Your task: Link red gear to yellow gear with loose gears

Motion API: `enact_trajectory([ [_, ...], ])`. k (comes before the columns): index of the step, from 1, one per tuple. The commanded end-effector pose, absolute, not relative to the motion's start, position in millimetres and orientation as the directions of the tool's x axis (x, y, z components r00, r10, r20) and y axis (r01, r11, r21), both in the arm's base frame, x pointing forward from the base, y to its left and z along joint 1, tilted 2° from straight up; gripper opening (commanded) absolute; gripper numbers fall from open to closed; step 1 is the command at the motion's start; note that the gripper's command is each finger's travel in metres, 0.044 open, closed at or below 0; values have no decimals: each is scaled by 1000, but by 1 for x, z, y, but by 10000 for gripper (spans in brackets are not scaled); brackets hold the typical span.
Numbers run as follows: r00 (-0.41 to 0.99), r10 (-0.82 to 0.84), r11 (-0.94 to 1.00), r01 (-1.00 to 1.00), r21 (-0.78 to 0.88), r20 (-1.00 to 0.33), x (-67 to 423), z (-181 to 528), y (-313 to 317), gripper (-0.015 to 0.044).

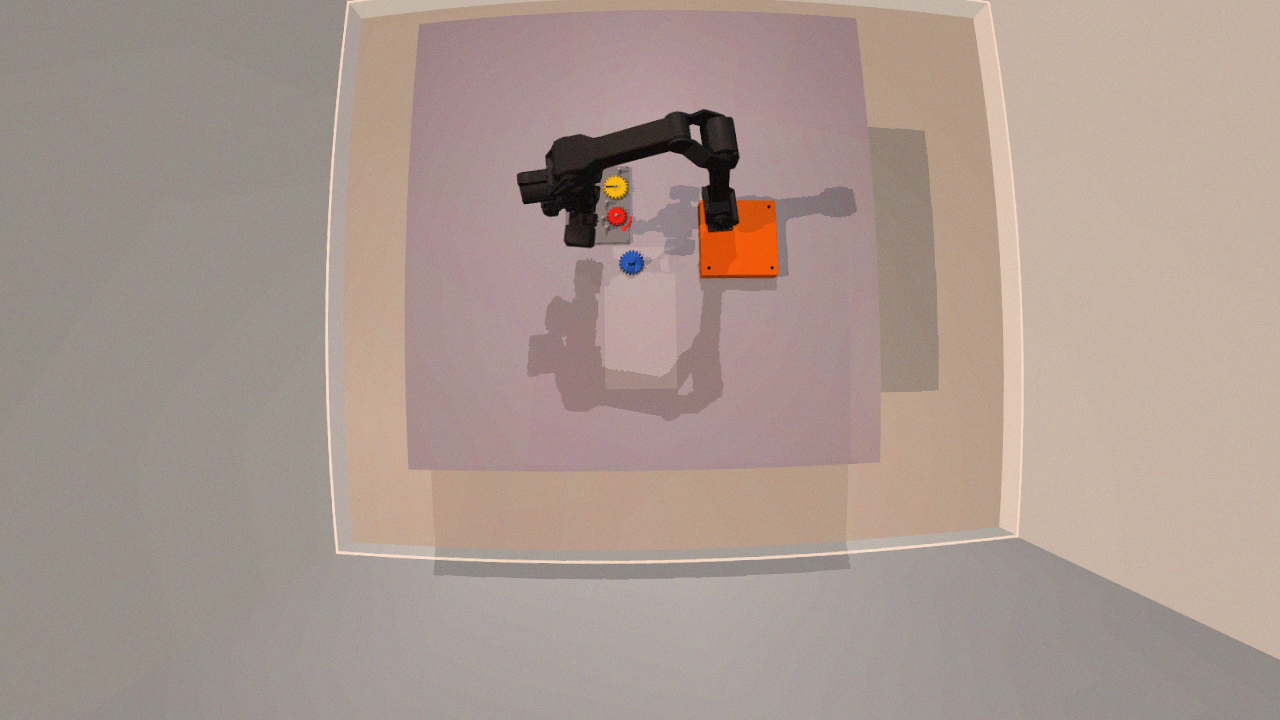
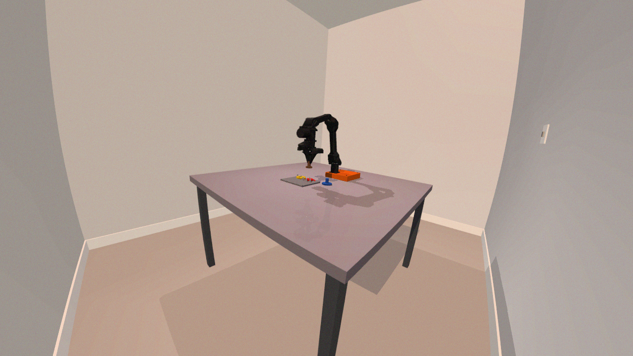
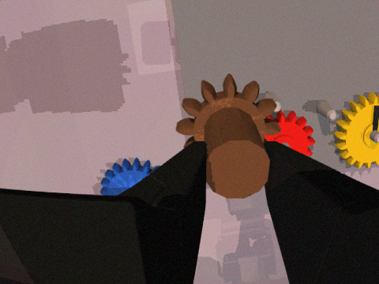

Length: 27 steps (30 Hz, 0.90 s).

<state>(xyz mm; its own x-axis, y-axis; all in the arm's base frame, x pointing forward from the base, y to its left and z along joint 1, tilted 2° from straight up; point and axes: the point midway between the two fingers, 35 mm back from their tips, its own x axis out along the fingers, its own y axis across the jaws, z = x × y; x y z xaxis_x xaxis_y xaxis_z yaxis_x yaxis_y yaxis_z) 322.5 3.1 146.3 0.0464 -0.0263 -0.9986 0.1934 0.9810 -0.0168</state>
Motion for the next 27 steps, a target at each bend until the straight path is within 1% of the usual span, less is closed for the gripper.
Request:
enact_trajectory([
  [1,45,-23,982,191,-14,-999,319,142,-4,0],
  [27,43,-29,981,191,-20,-999,296,108,-60,0],
])
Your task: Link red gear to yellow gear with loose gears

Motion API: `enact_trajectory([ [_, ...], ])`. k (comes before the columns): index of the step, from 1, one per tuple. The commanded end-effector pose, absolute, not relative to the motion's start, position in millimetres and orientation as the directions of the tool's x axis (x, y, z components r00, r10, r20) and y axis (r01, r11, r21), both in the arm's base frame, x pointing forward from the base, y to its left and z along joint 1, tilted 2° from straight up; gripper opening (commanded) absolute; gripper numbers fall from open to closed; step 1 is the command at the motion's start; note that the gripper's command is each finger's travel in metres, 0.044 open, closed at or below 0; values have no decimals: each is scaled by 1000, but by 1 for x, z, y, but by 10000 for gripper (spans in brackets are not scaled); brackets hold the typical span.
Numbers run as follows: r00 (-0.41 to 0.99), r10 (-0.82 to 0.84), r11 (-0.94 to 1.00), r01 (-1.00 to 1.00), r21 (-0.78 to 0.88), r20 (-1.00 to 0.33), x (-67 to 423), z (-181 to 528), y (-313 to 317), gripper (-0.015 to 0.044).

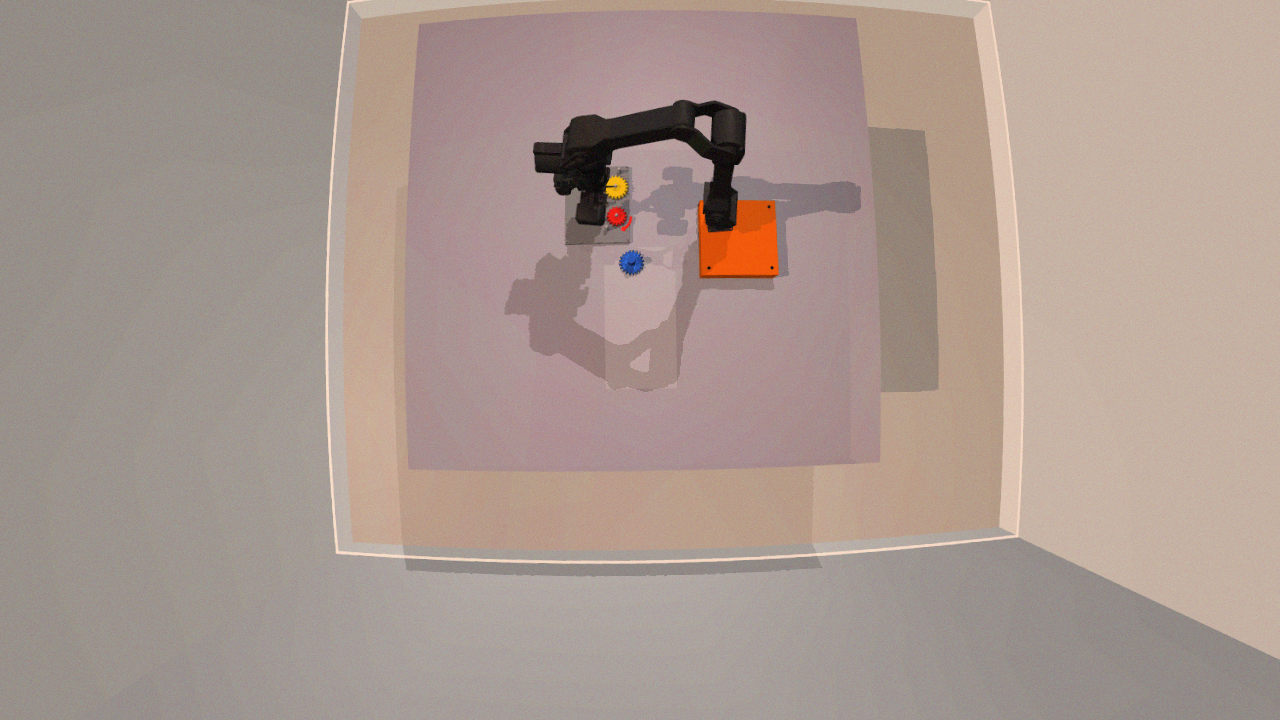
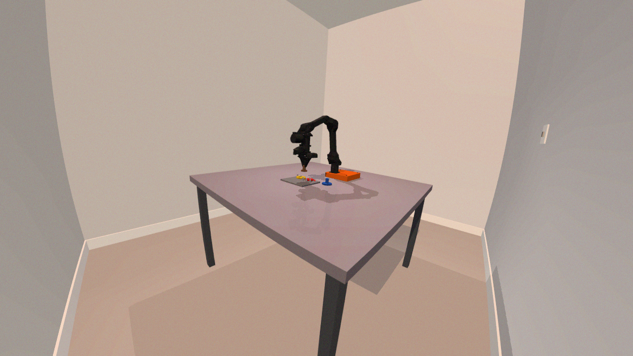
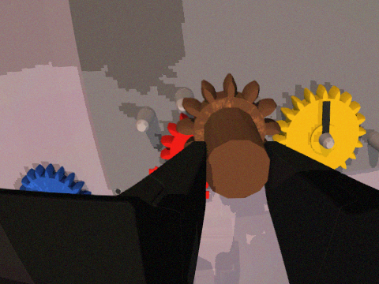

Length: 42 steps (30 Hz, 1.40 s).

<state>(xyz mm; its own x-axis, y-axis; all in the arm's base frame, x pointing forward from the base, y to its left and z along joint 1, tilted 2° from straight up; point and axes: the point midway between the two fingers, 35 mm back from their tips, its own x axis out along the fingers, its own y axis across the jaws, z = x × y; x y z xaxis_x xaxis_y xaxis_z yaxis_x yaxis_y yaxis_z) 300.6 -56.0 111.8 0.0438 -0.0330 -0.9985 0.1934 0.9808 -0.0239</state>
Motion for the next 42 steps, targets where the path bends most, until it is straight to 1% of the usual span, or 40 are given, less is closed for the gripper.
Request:
enact_trajectory([
  [1,43,-29,981,191,-21,-999,295,107,-62,0],
  [9,42,-31,981,191,-23,-999,286,97,-76,0],
  [42,42,-31,981,191,-23,-999,286,99,-76,0],
])
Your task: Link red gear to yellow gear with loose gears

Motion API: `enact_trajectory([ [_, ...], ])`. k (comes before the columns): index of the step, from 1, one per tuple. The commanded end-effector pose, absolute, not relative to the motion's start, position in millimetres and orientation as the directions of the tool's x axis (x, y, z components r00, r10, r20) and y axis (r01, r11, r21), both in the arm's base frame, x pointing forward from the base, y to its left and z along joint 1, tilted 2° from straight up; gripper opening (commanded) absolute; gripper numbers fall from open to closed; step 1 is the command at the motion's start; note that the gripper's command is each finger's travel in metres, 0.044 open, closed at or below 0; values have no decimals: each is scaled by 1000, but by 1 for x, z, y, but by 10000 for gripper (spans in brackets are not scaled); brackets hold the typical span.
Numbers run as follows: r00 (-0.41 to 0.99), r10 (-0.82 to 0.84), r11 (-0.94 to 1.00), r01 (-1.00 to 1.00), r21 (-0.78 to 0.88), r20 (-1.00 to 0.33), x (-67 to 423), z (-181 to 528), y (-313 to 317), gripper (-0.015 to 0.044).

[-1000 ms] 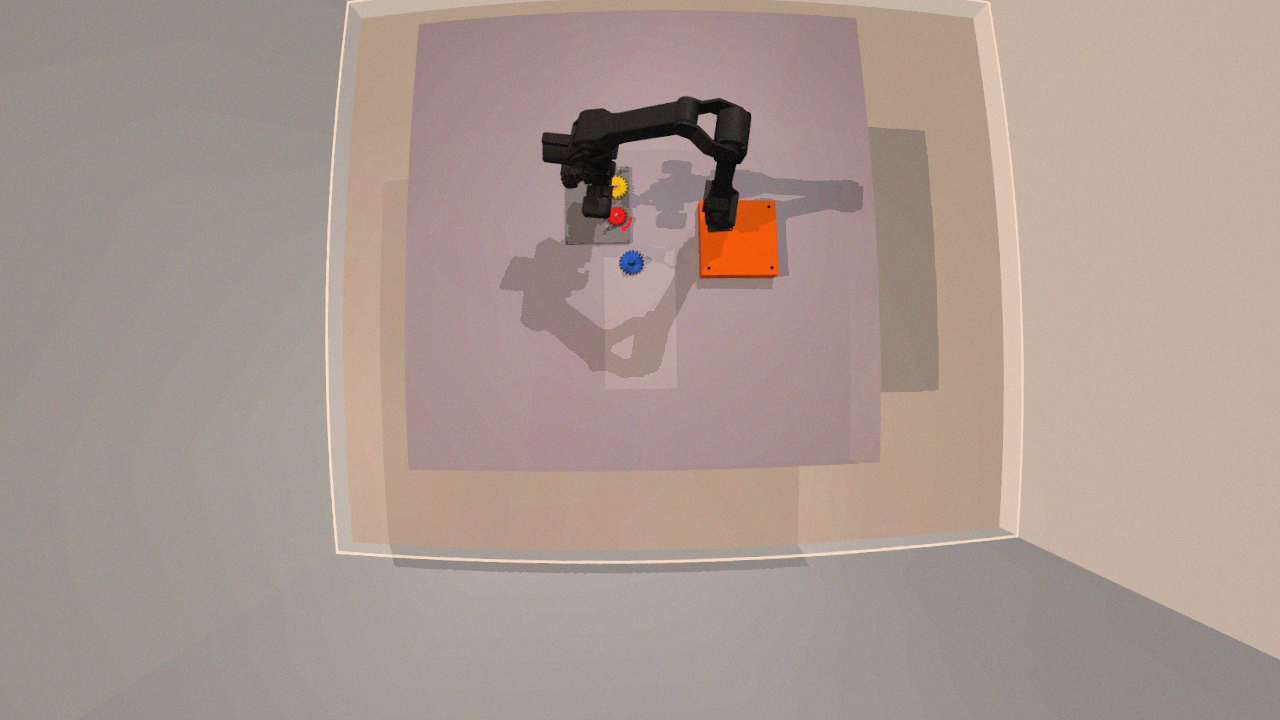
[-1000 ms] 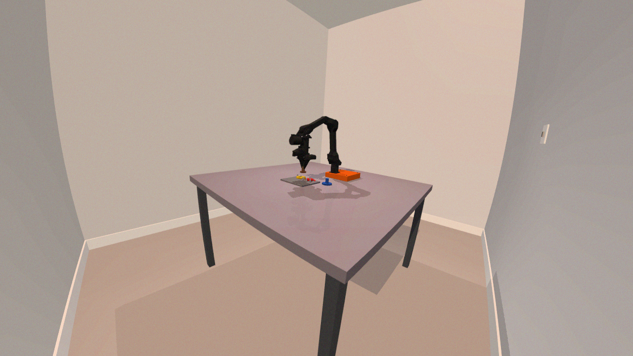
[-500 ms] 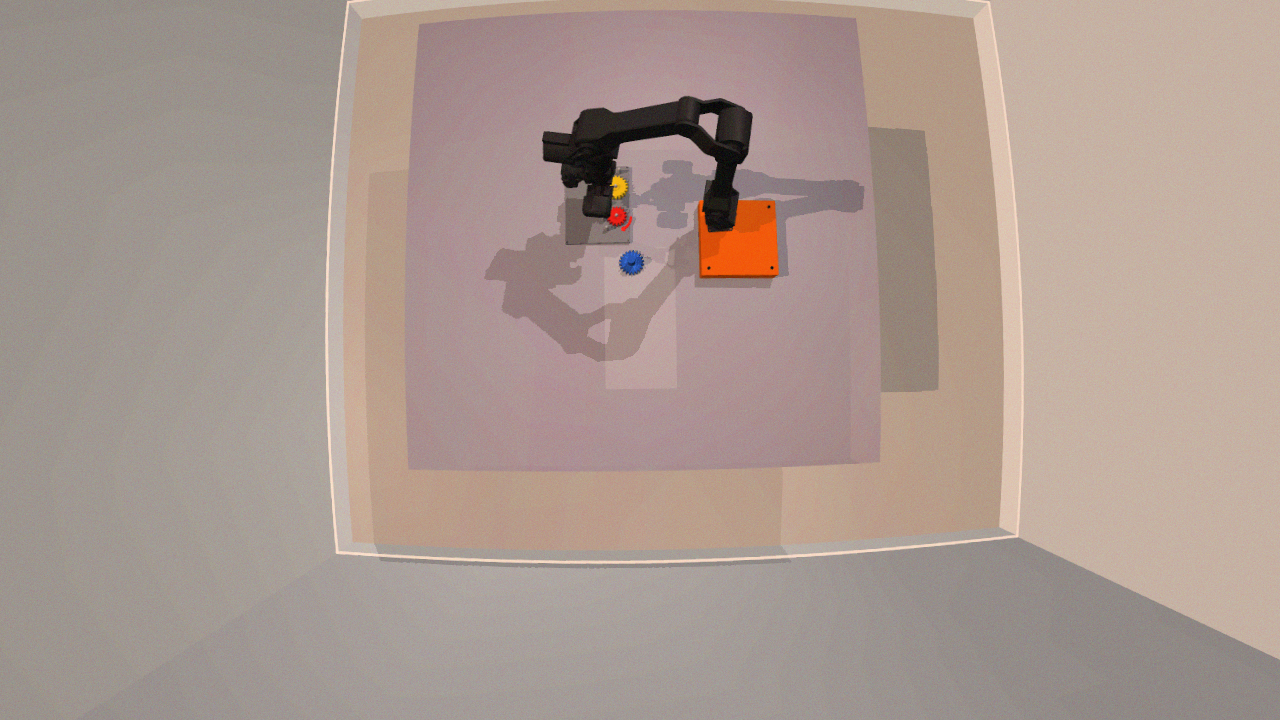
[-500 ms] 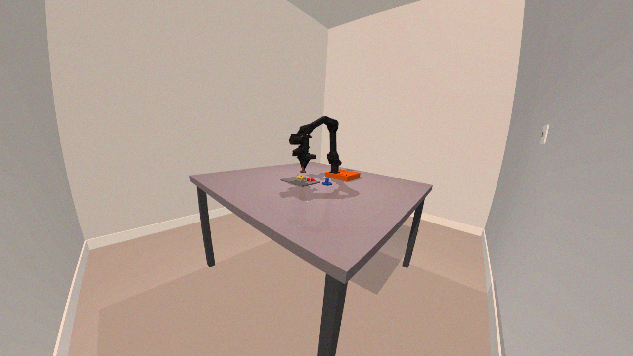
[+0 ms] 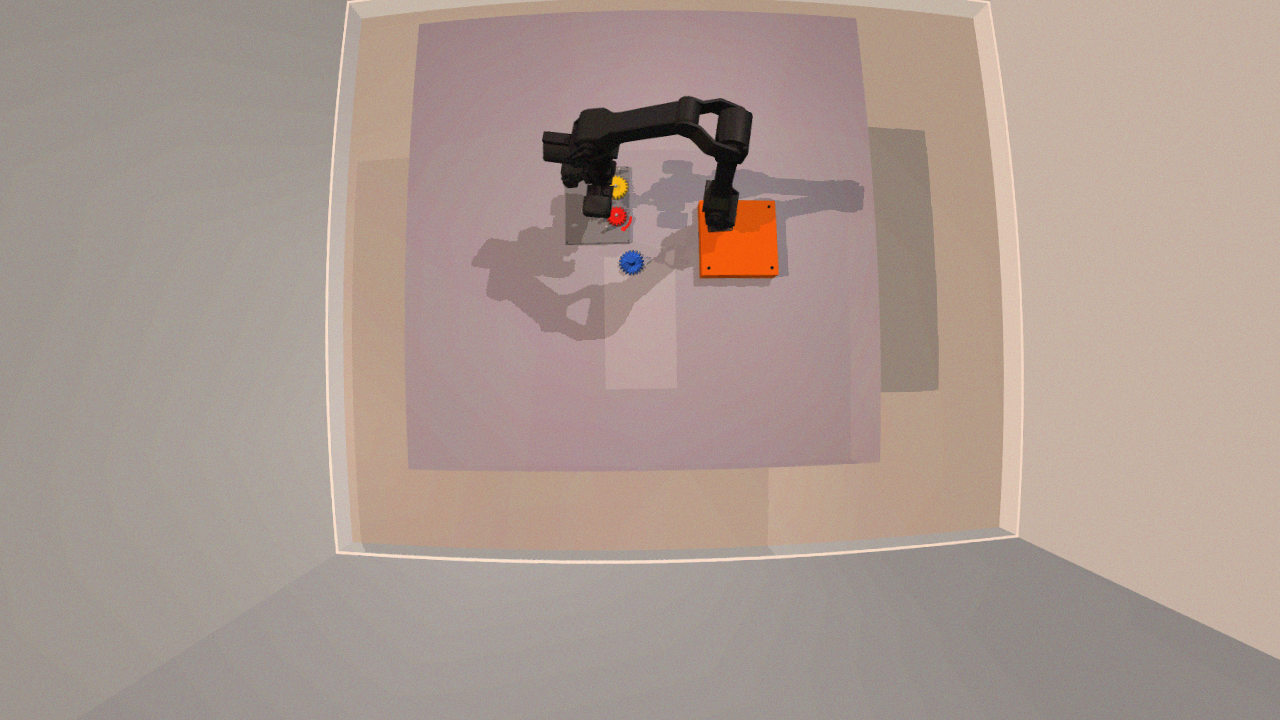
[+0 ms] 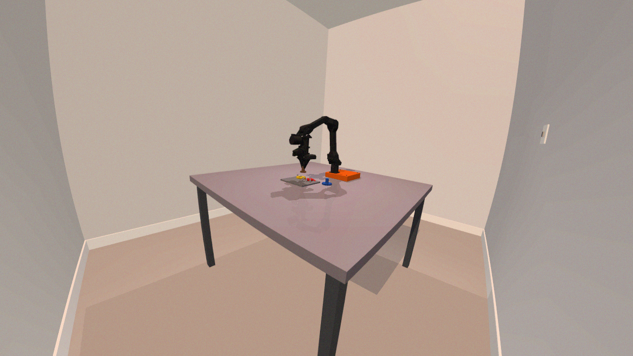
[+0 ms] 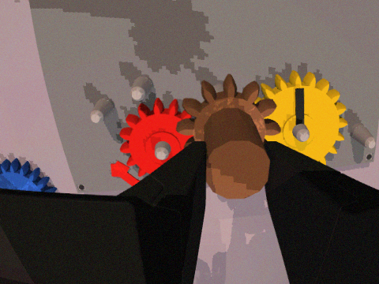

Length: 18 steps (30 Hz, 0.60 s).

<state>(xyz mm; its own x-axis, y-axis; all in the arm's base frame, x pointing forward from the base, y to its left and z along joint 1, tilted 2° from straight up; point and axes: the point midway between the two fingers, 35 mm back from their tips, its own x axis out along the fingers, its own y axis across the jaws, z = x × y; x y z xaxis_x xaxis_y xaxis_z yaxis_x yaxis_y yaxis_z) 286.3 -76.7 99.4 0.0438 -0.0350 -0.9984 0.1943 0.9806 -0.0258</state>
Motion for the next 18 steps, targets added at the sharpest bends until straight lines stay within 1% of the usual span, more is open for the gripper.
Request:
enact_trajectory([
  [1,42,-31,981,191,-23,-999,286,99,-76,0],
  [5,42,-31,985,173,-23,-999,286,98,-76,0],
  [14,42,-31,1000,2,-31,-999,286,86,-76,0],
  [18,42,-31,999,-31,-33,-999,286,80,-77,0],
])
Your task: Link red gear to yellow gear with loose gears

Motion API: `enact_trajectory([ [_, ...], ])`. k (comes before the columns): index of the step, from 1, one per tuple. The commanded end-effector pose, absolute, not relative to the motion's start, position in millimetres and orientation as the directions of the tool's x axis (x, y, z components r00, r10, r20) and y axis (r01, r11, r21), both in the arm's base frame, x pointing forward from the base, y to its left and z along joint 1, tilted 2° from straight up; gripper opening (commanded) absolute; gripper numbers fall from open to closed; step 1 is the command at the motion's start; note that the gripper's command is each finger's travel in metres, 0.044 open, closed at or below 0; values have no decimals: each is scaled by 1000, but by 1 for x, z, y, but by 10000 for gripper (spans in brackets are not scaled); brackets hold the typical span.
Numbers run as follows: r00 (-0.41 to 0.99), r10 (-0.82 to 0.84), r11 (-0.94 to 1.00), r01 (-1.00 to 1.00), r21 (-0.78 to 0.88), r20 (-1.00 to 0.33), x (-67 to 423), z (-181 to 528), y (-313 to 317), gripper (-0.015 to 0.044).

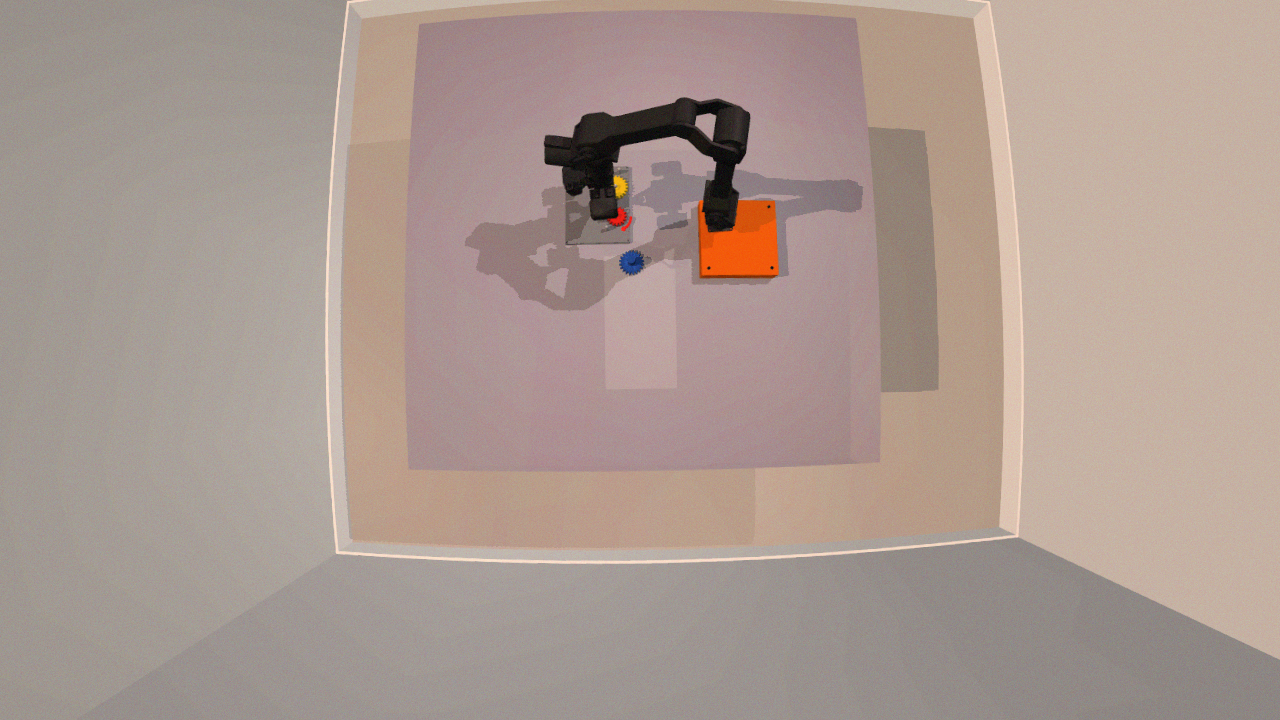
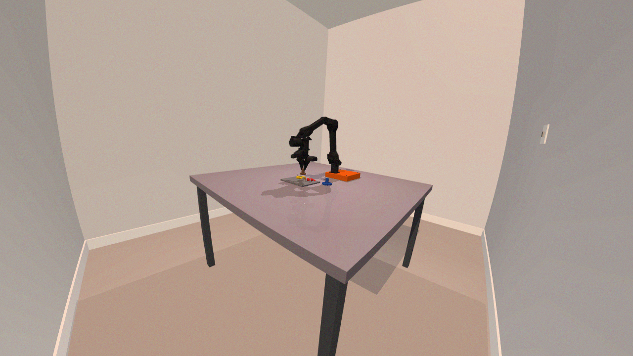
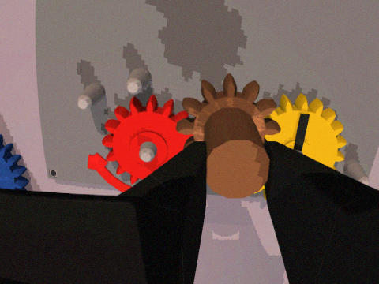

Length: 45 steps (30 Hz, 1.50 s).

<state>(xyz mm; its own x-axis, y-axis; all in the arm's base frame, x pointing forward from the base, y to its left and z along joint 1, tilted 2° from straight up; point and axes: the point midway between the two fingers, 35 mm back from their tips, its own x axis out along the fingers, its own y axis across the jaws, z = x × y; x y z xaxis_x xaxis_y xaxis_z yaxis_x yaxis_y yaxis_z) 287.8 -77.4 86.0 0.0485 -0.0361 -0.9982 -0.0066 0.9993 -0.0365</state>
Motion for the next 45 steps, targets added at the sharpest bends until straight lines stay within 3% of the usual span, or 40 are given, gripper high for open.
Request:
enact_trajectory([
  [1,42,-31,999,-31,-33,-999,286,79,-77,0],
  [8,42,-31,999,43,-29,-999,287,70,-77,0],
  [24,42,-31,905,424,-11,-999,287,55,-78,0],
  [31,42,-31,936,351,-15,-999,288,54,-78,0],
  [45,42,-31,999,-24,-32,-999,287,52,-78,0],
])
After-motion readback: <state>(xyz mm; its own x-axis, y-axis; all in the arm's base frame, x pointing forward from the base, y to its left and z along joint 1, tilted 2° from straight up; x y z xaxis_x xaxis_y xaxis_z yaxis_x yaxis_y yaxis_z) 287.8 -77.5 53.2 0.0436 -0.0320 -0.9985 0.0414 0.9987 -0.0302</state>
